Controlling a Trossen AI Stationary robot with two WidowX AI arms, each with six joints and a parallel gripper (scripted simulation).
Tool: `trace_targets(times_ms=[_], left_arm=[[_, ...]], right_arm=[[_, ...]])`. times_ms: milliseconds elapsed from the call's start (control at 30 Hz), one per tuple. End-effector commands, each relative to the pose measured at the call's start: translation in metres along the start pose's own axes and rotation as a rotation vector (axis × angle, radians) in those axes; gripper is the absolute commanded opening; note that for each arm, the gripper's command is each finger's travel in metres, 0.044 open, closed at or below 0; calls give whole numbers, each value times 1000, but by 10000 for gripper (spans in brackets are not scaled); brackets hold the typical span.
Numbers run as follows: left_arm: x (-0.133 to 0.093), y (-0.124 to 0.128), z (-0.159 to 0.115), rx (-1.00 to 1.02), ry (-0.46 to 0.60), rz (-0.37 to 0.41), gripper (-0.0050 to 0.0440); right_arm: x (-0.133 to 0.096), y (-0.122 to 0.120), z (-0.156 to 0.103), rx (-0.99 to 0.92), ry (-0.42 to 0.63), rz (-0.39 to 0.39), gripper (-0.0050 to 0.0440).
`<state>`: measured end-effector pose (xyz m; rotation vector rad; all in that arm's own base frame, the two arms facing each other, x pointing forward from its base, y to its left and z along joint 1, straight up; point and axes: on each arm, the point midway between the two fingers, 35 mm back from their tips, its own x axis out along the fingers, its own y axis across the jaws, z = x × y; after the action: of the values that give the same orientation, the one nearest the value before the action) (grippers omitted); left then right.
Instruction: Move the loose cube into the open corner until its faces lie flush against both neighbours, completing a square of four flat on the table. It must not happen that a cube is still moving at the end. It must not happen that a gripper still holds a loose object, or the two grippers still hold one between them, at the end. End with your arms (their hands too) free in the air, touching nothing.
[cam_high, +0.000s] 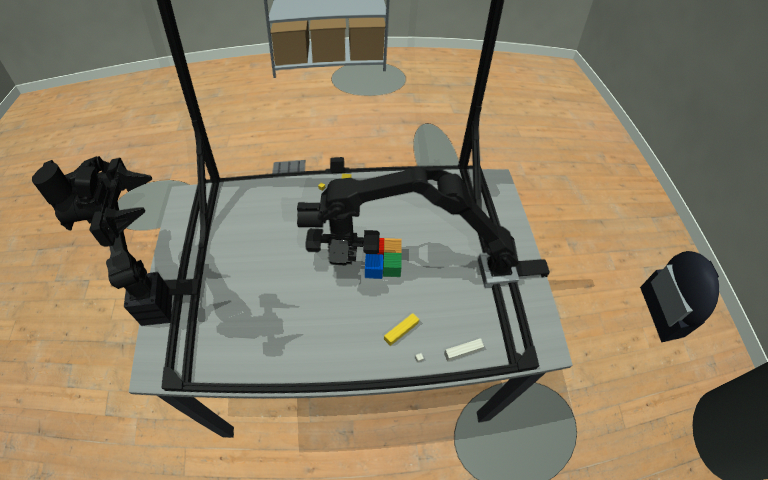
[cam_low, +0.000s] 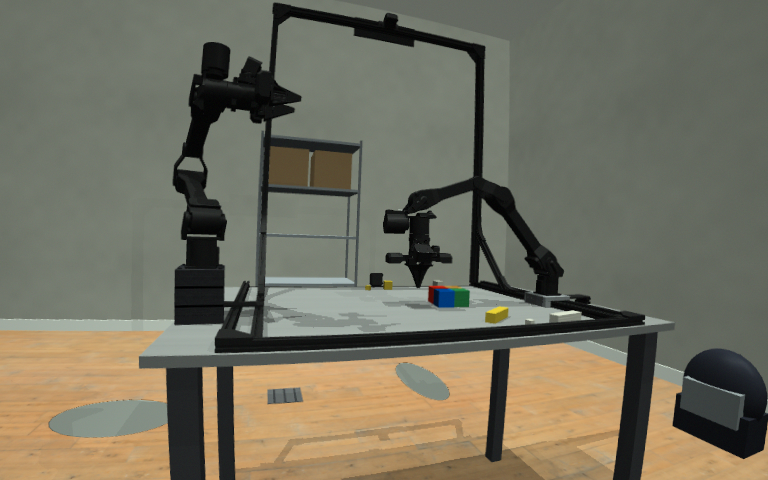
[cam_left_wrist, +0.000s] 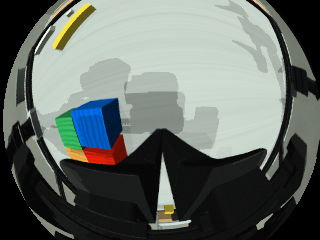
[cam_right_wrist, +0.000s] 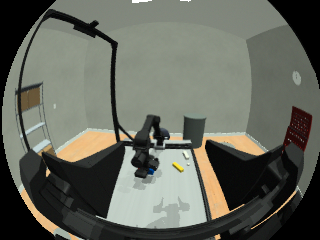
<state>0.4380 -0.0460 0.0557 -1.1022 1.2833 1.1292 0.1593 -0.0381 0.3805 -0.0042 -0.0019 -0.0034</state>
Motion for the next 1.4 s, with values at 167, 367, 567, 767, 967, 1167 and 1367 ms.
trace_targets(times_ms=[167, 367, 567, 767, 967, 1167, 1367], left_arm=[[-15, -1, 0, 0, 0, -20, 0], [-15, -1, 0, 0, 0, -20, 0], [-16, 4, -1, 68, -1, -12, 0], [-39, 30, -8, 438, -4, -15, 0], [-56, 53, -13, 785, -8, -16, 0], [-70, 77, -17, 1126, -12, -17, 0], [-78, 92, -20, 1352, -15, -18, 0]], right_arm=[[0, 0, 0, 5, 1, 3, 400], [0, 0, 0, 5, 1, 3, 400], [0, 0, 0, 5, 1, 3, 400], [0, 0, 0, 5, 1, 3, 400], [0, 0, 0, 5, 1, 3, 400], [0, 0, 0, 5, 1, 3, 400], [0, 0, 0, 5, 1, 3, 400]])
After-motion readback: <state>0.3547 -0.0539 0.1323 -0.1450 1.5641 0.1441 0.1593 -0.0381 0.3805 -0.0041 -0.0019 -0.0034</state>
